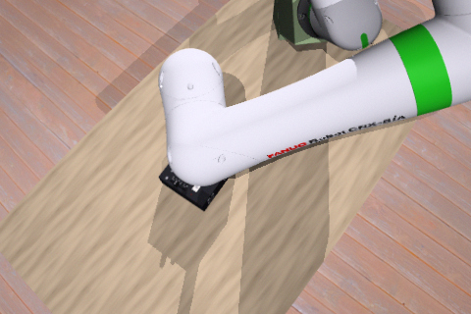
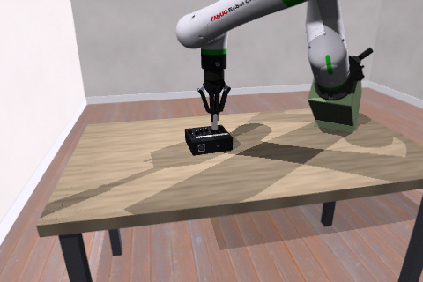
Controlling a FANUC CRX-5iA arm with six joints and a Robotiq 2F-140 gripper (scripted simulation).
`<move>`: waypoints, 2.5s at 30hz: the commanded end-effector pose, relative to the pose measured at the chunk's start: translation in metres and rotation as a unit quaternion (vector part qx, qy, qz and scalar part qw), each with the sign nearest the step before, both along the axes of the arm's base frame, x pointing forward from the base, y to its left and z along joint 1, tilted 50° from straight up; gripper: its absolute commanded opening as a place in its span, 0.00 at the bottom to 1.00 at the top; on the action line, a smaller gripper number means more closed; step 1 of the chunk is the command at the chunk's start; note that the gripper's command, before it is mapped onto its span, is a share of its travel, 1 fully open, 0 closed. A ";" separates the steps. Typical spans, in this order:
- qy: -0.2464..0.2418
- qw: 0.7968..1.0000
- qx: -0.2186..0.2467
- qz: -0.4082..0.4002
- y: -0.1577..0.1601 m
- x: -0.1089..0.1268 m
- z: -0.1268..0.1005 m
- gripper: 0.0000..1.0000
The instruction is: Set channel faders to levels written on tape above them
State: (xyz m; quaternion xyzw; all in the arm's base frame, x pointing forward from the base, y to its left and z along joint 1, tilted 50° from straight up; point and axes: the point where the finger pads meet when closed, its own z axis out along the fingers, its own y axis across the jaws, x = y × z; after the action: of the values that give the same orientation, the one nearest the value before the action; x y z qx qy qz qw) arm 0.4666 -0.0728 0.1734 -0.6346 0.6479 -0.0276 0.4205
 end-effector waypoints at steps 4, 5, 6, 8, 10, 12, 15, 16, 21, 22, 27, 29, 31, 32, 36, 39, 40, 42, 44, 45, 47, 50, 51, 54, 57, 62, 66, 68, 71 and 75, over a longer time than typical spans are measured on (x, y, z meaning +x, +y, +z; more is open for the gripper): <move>0.000 1.000 0.000 0.000 0.001 0.002 -0.002 0.00; 0.000 1.000 0.000 0.000 0.001 0.002 -0.002 0.00; 0.000 1.000 0.000 0.000 0.002 0.002 -0.002 0.00; 0.000 1.000 0.000 0.000 0.002 0.002 -0.003 0.00; 0.000 1.000 0.000 0.000 0.002 0.003 -0.004 0.00; 0.000 1.000 0.000 0.000 0.003 0.003 -0.004 0.00; 0.000 1.000 0.000 0.000 0.003 0.003 -0.004 0.00; 0.000 1.000 0.000 0.000 0.003 0.003 -0.004 0.00; 0.000 1.000 0.000 0.000 0.003 0.004 -0.004 0.00; 0.000 1.000 0.000 0.000 0.003 0.004 -0.004 0.00; 0.000 1.000 0.000 0.000 0.003 0.004 -0.004 0.00; 0.000 1.000 0.000 0.000 0.003 0.004 -0.004 0.00; 0.000 1.000 0.000 0.000 0.003 0.004 -0.004 0.00; 0.000 1.000 0.000 0.000 0.003 0.004 -0.004 0.00; 0.000 1.000 0.000 0.000 0.003 0.004 -0.004 0.00; 0.000 1.000 0.000 0.000 0.003 0.004 -0.004 0.00; 0.000 1.000 0.000 0.000 0.003 0.004 -0.004 0.00; 0.000 1.000 0.000 0.000 0.003 0.004 -0.004 0.00; 0.000 1.000 0.000 0.000 0.003 0.004 -0.004 0.00; 0.000 1.000 0.000 0.000 0.003 0.004 -0.004 0.00; 0.000 1.000 0.000 0.000 0.003 0.004 -0.004 0.00; 0.000 1.000 0.000 0.000 0.003 0.004 -0.004 0.00; 0.000 1.000 0.000 0.000 0.003 0.004 -0.004 0.00; 0.000 1.000 0.000 0.000 0.003 0.004 -0.004 0.00; 0.000 1.000 0.000 0.000 0.003 0.004 -0.004 0.00; 0.000 1.000 0.000 0.000 0.003 0.004 -0.005 0.00; 0.000 1.000 0.000 0.000 0.004 0.004 -0.005 0.00; 0.000 1.000 0.000 0.000 0.004 0.004 -0.005 0.00; 0.000 1.000 0.000 0.000 0.005 0.005 -0.006 0.00; 0.000 1.000 0.000 0.000 0.006 0.007 -0.008 0.00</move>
State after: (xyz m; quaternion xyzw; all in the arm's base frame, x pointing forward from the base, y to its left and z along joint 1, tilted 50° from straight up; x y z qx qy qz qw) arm 0.4733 -0.0668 0.1655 -0.6346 0.6479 -0.0276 0.4205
